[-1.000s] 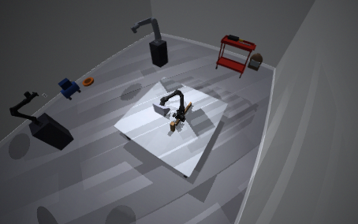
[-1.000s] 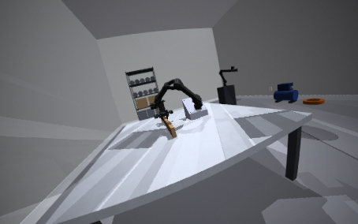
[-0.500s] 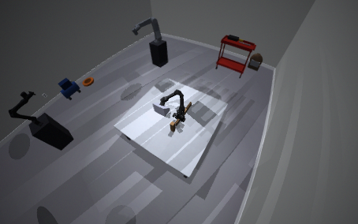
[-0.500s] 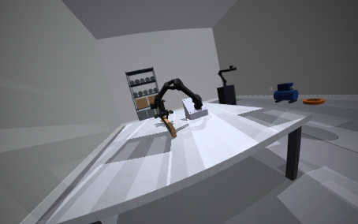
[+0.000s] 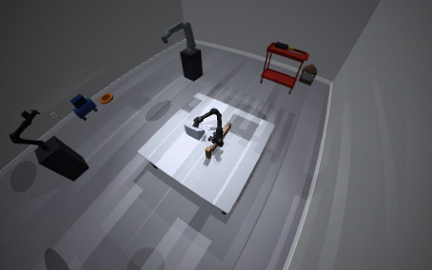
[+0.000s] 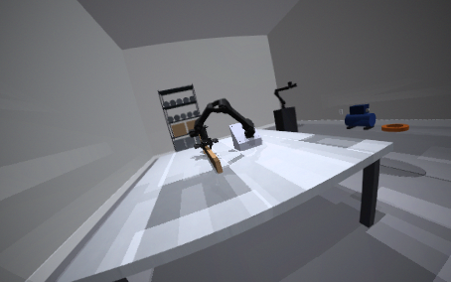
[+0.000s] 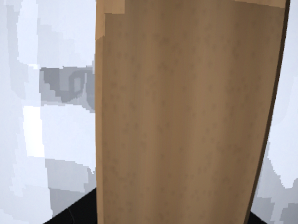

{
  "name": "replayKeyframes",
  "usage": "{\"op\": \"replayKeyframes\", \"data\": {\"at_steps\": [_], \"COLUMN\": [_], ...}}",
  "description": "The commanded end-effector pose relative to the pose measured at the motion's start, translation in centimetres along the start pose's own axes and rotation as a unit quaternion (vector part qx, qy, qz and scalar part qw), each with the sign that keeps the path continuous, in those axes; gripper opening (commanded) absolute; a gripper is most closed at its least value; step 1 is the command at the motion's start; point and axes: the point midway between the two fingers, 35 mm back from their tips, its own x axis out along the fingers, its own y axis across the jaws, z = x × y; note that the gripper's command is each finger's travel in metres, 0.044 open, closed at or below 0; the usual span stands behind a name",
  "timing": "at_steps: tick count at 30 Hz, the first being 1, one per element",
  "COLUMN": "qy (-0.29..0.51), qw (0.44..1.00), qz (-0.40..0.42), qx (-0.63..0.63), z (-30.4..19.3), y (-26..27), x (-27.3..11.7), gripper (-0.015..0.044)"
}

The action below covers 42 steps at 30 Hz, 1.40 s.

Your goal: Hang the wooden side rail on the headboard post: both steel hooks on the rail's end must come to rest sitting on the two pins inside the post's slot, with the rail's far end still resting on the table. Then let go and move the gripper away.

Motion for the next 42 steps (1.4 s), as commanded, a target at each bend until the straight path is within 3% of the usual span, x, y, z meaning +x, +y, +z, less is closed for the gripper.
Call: {"op": "replayKeyframes", "data": {"at_steps": [1, 42], "qy": [0.002, 0.002], "qw": [1.000, 1.000], "qz": [-0.008, -0.008], "qx": [-0.002, -0.002], "z": [-0.18, -0.18], "y": [-0.18, -0.17], "x": [-0.76, -1.44], "gripper": [0.0000, 0.0000]}}
